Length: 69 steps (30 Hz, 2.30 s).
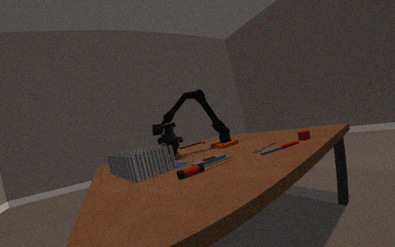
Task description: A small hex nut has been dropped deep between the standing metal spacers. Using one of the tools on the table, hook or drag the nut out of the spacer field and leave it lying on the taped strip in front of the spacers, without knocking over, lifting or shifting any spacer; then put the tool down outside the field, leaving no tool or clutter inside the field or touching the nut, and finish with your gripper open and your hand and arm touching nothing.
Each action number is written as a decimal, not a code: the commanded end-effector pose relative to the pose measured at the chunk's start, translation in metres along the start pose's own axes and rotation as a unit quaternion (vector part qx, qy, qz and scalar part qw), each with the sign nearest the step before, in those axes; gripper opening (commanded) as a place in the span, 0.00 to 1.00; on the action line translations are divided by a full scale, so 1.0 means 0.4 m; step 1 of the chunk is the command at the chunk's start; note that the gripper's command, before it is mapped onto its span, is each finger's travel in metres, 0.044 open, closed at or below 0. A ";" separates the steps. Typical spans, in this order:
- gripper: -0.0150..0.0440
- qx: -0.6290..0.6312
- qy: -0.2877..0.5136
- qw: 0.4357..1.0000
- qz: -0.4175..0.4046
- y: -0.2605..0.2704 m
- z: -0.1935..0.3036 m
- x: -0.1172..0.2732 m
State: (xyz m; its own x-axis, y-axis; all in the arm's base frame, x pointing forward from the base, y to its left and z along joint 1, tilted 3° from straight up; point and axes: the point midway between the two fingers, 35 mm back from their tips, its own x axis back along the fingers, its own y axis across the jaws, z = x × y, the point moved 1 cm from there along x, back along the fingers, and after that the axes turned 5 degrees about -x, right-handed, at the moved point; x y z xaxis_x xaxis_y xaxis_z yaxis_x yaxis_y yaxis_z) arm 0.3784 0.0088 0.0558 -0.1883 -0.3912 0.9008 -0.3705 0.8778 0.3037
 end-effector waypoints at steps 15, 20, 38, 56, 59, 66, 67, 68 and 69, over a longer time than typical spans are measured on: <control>0.25 0.001 0.001 1.000 -0.001 0.000 0.031 0.009; 0.25 0.001 0.001 1.000 -0.001 -0.001 0.039 0.011; 0.25 0.000 0.002 1.000 -0.001 -0.004 0.067 0.019; 0.25 0.000 0.003 1.000 0.000 -0.007 0.098 0.027; 0.25 0.000 0.003 1.000 0.000 -0.007 0.103 0.028; 0.25 0.000 0.003 1.000 0.000 -0.008 0.115 0.032; 0.25 0.000 0.003 1.000 0.000 -0.008 0.117 0.032; 0.25 0.000 0.003 1.000 0.000 -0.009 0.119 0.033; 0.25 0.000 0.003 1.000 0.000 -0.009 0.120 0.033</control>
State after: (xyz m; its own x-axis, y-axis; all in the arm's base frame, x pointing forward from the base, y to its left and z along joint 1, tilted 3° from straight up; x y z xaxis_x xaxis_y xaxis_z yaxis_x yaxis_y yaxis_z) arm 0.3371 -0.0121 0.0514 -0.1821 -0.3885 0.9033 -0.3694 0.8784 0.3033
